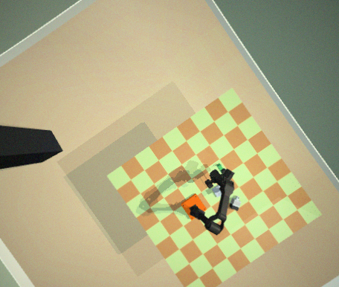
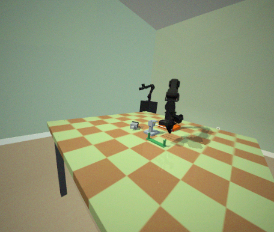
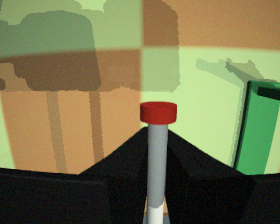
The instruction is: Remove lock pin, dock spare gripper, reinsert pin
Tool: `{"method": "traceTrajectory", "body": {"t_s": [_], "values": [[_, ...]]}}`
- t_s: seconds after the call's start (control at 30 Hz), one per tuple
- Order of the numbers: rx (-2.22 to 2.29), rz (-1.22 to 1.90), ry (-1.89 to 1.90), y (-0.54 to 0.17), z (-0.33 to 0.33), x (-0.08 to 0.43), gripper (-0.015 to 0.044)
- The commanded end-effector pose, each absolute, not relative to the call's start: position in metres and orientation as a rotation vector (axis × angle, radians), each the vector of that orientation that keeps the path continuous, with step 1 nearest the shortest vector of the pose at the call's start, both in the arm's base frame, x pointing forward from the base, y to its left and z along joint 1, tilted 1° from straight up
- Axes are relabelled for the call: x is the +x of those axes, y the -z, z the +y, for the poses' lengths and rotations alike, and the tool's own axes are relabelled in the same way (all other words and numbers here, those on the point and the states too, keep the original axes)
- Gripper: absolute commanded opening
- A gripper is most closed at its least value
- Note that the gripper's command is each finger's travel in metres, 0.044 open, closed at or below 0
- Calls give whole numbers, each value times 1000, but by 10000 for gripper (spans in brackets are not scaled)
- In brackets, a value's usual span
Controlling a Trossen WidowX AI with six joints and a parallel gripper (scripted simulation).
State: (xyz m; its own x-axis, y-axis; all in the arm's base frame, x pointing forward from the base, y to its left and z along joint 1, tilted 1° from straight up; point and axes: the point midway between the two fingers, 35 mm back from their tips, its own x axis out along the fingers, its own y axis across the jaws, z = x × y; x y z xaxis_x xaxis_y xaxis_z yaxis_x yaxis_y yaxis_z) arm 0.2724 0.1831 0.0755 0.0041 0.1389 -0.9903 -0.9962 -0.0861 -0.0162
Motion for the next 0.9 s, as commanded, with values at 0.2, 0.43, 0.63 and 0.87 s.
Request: {"method": "traceTrajectory", "body": {"t_s": [0.2, 0.43, 0.63, 0.87], "values": [[-1170, 1060, -1325, -79, 191, 273, 0], [-1169, 1065, -1328, -81, 197, 273, 0], [-1168, 1068, -1330, -82, 200, 272, 0], [-1169, 1073, -1336, -93, 198, 270, 0]]}}
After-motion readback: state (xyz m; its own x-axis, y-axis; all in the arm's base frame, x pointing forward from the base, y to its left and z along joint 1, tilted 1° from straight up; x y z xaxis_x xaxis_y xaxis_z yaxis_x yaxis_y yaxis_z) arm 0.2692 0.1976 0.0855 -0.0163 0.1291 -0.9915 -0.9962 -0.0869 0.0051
